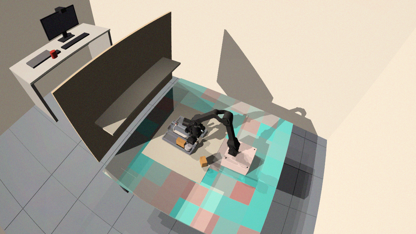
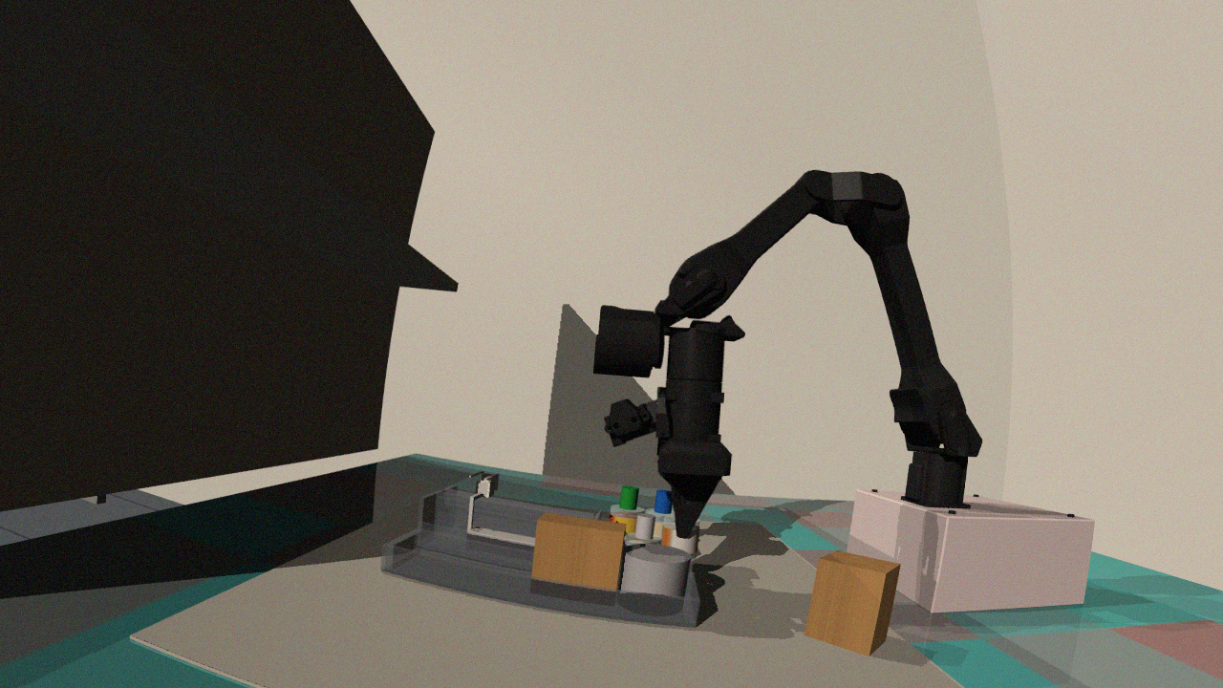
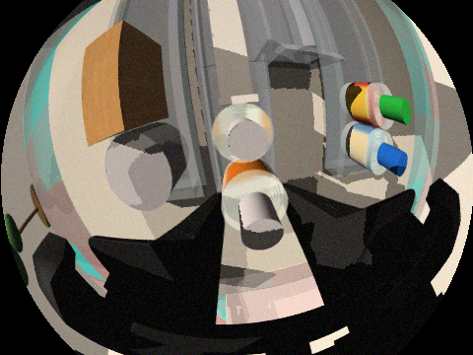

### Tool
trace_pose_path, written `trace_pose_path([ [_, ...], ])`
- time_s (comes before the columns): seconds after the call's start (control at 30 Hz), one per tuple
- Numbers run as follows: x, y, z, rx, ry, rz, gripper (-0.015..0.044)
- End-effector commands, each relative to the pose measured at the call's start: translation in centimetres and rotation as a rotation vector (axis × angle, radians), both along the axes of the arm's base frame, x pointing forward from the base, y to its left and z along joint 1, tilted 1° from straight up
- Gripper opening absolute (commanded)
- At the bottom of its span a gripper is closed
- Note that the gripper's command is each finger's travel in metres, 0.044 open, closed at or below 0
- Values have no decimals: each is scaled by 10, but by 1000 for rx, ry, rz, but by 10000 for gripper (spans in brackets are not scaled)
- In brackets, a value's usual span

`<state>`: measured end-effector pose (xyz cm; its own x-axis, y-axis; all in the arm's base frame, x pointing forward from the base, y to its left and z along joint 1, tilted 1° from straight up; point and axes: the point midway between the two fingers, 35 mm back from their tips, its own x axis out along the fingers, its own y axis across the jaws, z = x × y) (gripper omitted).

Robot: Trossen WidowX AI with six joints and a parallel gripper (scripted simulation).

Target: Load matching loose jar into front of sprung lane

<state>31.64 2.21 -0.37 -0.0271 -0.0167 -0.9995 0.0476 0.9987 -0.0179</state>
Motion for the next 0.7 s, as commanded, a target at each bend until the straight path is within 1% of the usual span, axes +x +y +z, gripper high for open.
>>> trace_pose_path([
  [0.0,13,0,6,0,-37,4,0],
  [0.67,17,0,6,0,-37,4,0],
])
